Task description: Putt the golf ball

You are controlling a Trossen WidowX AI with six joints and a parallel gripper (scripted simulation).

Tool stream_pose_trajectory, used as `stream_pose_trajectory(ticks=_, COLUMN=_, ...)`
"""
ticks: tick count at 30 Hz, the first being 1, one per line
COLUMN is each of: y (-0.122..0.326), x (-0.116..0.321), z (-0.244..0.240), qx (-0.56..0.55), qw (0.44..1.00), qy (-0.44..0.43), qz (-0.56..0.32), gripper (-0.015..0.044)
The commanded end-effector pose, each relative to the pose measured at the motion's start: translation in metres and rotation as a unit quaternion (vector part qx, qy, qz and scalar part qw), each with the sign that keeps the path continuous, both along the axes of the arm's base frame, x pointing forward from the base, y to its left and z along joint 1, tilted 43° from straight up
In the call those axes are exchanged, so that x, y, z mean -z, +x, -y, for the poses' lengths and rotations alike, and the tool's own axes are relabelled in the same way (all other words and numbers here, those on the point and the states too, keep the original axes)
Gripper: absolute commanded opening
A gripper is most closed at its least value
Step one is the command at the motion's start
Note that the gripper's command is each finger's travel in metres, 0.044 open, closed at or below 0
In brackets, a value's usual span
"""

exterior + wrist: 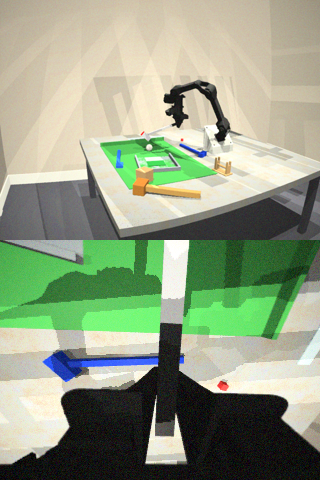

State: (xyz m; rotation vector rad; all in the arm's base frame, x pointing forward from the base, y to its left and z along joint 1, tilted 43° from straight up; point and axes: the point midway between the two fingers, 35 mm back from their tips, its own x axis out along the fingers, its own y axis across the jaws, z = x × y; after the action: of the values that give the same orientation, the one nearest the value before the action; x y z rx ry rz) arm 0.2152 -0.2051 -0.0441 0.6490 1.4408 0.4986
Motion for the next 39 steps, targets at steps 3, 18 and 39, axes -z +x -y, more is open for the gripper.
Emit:
stream_pose_trajectory(ticks=3, y=-0.022, x=0.024, z=0.026, qx=0.062, qw=0.997, qy=0.001, qz=-0.051, gripper=0.0000)
stream_pose_trajectory(ticks=18, y=-0.023, x=0.038, z=0.019, qx=0.068, qw=0.996, qy=0.002, qz=-0.057, gripper=0.0000)
stream_pose_trajectory(ticks=39, y=-0.019, x=0.070, z=-0.010, qx=0.068, qw=0.996, qy=0.002, qz=-0.056, gripper=0.0000)
